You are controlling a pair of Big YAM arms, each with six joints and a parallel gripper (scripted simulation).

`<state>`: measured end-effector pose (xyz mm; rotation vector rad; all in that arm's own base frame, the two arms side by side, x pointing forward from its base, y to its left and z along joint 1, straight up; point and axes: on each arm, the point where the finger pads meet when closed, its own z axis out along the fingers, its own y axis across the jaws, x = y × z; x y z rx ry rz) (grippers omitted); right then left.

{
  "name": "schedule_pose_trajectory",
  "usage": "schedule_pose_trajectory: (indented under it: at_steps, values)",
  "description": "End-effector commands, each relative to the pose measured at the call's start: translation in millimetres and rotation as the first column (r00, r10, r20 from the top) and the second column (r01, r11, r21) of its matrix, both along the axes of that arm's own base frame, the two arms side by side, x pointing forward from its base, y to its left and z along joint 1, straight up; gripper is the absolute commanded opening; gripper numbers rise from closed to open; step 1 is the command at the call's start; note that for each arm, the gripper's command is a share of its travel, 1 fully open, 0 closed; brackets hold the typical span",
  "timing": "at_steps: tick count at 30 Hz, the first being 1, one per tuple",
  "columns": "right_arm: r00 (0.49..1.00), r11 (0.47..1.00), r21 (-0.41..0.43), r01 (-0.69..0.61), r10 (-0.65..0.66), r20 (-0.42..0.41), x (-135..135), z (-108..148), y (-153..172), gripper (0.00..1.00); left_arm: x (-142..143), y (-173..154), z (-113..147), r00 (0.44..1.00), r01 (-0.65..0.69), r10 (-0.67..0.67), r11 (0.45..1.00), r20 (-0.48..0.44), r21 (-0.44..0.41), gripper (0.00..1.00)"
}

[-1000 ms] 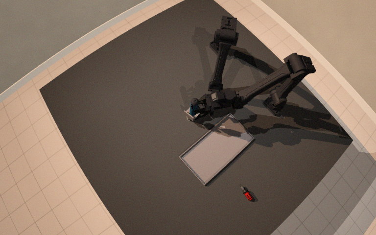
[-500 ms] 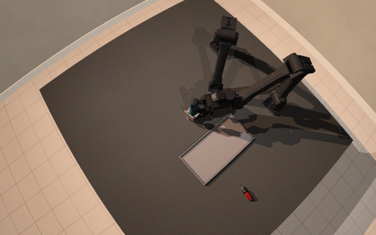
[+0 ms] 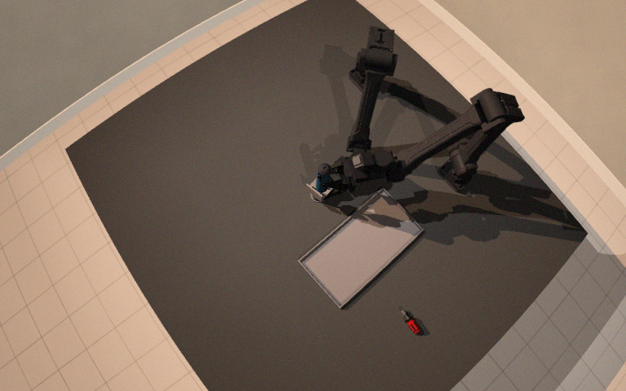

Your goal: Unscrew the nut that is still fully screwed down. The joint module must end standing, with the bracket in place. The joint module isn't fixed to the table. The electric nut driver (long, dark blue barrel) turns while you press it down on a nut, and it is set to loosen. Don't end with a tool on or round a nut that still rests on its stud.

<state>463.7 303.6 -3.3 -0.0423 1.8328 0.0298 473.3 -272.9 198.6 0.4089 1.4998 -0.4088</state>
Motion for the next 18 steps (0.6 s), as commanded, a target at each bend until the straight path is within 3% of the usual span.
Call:
schedule_pose_trajectory:
  at_steps: [1,18]
  values:
    - [1.000,1.000,0.019,0.000,0.000,0.018,5.6,8.5,4.3,0.59,8.2,1.4,13.9,0.999,-0.008,0.009,1.000,0.049,-0.018,0.42]
    - [1.000,1.000,0.019,0.000,0.000,0.018,5.6,8.5,4.3,0.59,6.0,2.9,10.6,0.999,-0.008,0.009,1.000,0.051,-0.019,0.42]
